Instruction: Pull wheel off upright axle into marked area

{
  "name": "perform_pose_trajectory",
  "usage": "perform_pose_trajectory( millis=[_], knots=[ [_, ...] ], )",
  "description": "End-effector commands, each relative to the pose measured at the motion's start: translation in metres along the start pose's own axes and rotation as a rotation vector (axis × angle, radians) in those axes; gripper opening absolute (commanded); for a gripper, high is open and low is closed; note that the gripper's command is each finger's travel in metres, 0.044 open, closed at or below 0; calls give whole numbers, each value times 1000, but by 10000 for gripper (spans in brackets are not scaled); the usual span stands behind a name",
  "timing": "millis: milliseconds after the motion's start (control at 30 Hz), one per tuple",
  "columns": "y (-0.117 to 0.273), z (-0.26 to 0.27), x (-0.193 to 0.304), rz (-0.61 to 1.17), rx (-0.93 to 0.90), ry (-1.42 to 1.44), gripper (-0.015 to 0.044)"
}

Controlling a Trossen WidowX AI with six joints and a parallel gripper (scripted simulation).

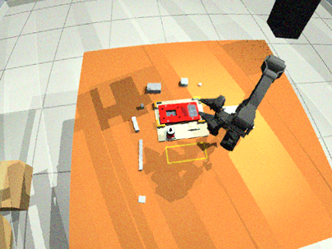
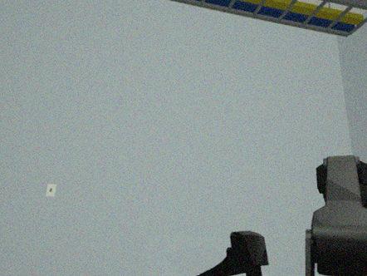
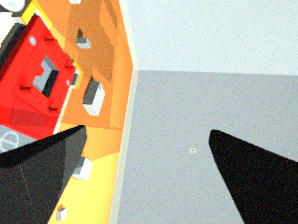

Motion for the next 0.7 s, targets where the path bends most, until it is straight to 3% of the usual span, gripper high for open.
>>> perform_pose_trajectory(
  millis=[0, 100, 267, 667],
  knots=[
    [0, 0, 0, 4, -4, -6, 374],
    [-5, 5, -3, 66, -57, -101, 300],
    [-17, 16, -11, 249, -171, -340, 300],
    [-60, 43, -51, 984, -347, -1183, 300]
  ],
)
Point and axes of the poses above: the point midway between the two fingers, 35 mm back from their tips, its own y axis back along the fingers, its own z axis across the jaws, x = y × z, the point moved 1 cm from there along y, back along the fingers, and after that the axes turned 14 degrees about -y, right-handed, at the moved point
